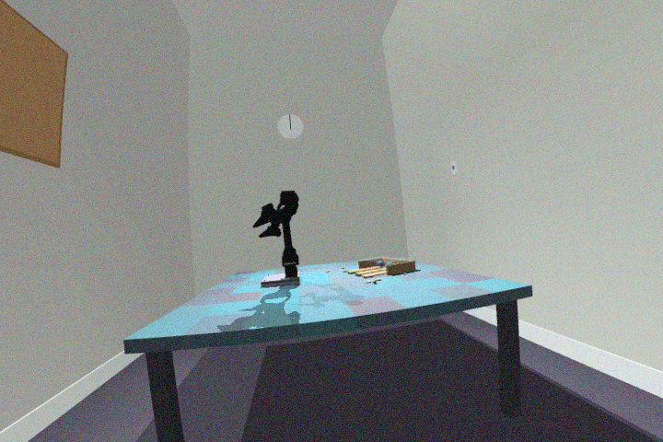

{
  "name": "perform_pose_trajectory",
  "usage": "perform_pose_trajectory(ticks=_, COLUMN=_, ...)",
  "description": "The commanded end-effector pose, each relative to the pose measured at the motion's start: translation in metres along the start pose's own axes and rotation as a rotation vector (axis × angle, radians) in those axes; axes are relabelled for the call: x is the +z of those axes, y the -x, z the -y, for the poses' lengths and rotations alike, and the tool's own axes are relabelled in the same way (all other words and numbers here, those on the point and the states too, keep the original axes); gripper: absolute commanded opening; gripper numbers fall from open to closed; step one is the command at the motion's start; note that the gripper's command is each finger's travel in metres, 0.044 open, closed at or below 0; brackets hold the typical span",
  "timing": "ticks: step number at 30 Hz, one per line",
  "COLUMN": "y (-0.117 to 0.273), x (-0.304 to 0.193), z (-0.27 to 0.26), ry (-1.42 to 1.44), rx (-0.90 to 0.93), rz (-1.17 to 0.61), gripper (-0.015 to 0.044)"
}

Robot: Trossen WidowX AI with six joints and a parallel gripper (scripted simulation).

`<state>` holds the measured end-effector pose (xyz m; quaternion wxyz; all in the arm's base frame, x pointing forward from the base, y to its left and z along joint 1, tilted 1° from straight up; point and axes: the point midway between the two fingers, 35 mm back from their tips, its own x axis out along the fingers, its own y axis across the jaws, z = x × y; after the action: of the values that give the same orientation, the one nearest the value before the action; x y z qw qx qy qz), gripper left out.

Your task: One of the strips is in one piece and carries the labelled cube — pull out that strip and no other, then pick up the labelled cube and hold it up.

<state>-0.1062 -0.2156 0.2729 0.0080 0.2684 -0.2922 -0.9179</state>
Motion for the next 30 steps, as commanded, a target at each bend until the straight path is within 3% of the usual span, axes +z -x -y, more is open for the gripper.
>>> perform_pose_trajectory(ticks=1, y=0.0, x=-0.001, z=0.0, ry=0.003, rx=0.002, rz=-0.004, gripper=0.04)
perform_pose_trajectory(ticks=6, y=0.019, x=-0.034, z=-0.003, ry=0.126, rx=0.082, rz=-0.134, gripper=0.04)
perform_pose_trajectory(ticks=14, y=0.087, x=-0.12, z=0.012, ry=0.565, rx=0.365, rz=-0.474, gripper=0.04)
perform_pose_trajectory(ticks=22, y=0.178, x=-0.185, z=0.062, ry=1.091, rx=0.809, rz=-0.763, gripper=0.04)
perform_pose_trajectory(ticks=30, y=0.261, x=-0.206, z=0.129, ry=1.474, rx=1.332, rz=-0.936, gripper=0.04)
